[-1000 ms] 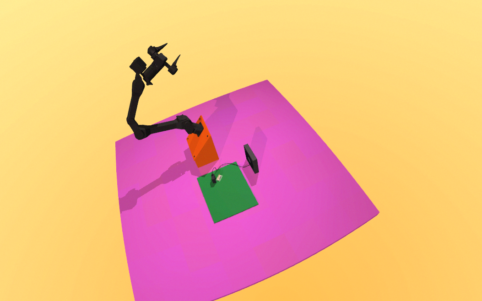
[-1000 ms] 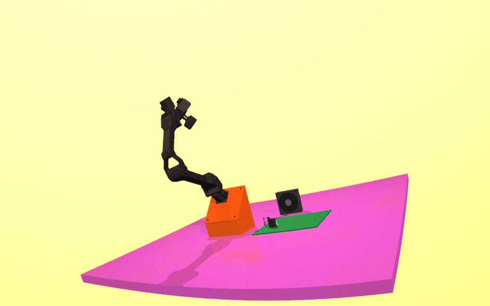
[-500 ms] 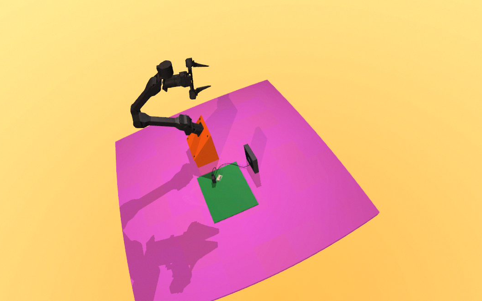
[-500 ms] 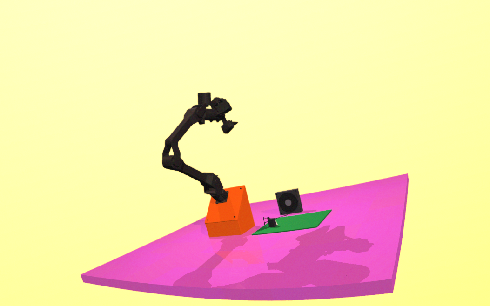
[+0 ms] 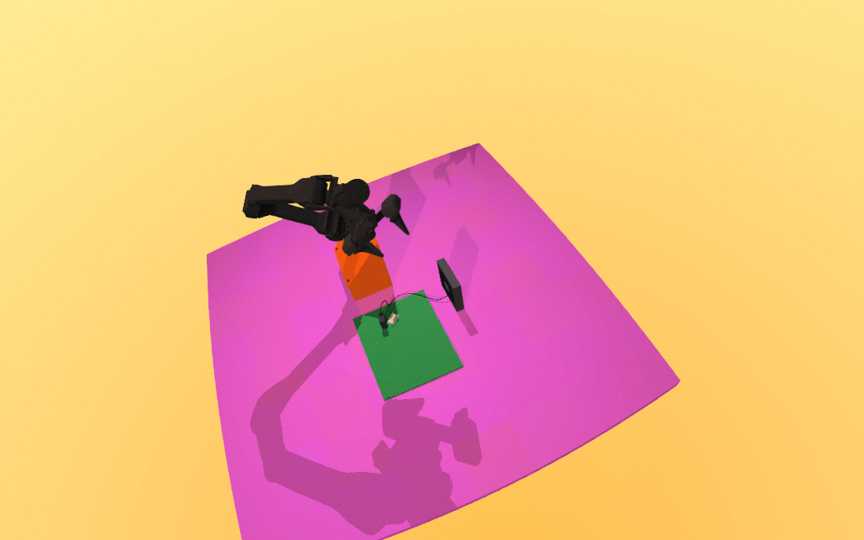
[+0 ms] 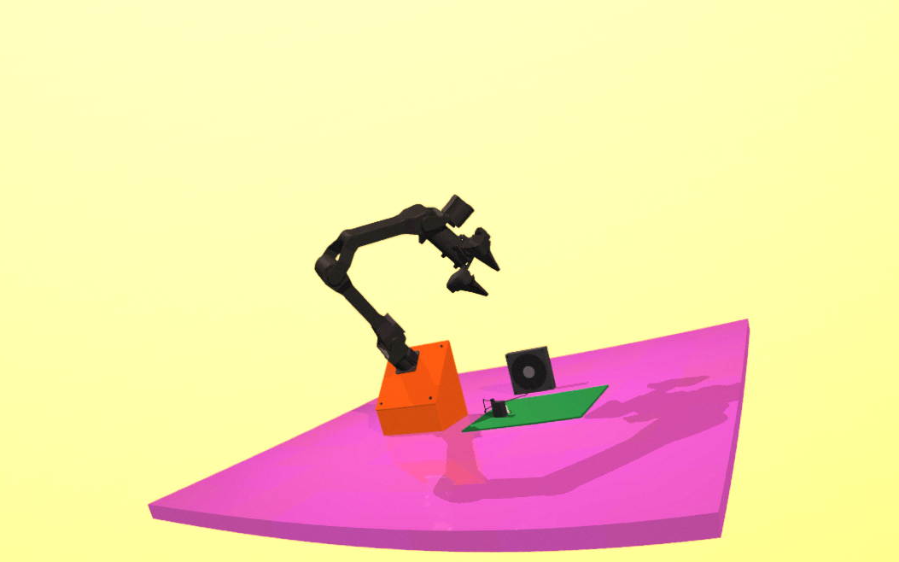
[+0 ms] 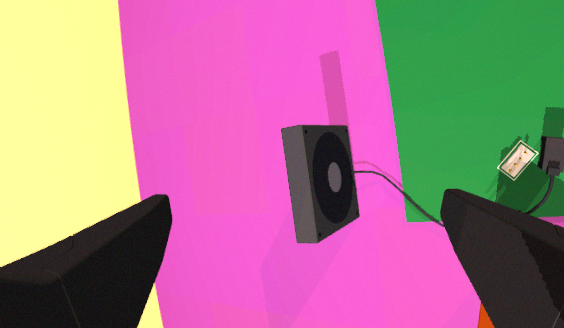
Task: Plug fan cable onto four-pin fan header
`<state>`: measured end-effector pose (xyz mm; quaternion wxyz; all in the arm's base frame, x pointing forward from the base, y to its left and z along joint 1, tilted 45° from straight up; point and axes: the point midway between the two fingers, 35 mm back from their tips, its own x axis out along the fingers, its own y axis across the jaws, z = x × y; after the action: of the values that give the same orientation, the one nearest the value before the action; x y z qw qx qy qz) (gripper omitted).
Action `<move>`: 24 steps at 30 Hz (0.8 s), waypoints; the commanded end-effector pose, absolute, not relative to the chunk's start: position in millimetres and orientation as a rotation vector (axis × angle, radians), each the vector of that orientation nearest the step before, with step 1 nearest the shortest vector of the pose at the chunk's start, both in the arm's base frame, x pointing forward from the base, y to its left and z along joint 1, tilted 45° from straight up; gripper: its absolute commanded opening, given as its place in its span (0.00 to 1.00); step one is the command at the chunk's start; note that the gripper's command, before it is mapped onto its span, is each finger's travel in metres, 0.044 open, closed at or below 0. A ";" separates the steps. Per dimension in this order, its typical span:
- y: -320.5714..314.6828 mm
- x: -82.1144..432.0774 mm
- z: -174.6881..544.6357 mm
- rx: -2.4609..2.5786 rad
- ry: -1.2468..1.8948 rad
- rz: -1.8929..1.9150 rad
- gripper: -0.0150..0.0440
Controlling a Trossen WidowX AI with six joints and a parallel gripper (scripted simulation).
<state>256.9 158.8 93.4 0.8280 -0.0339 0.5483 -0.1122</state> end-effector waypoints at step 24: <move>-74.4 258.9 -16.7 -0.401 1.385 -0.786 1.00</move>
<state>266.2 -45.4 9.1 0.6880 -0.1705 0.6139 -0.3473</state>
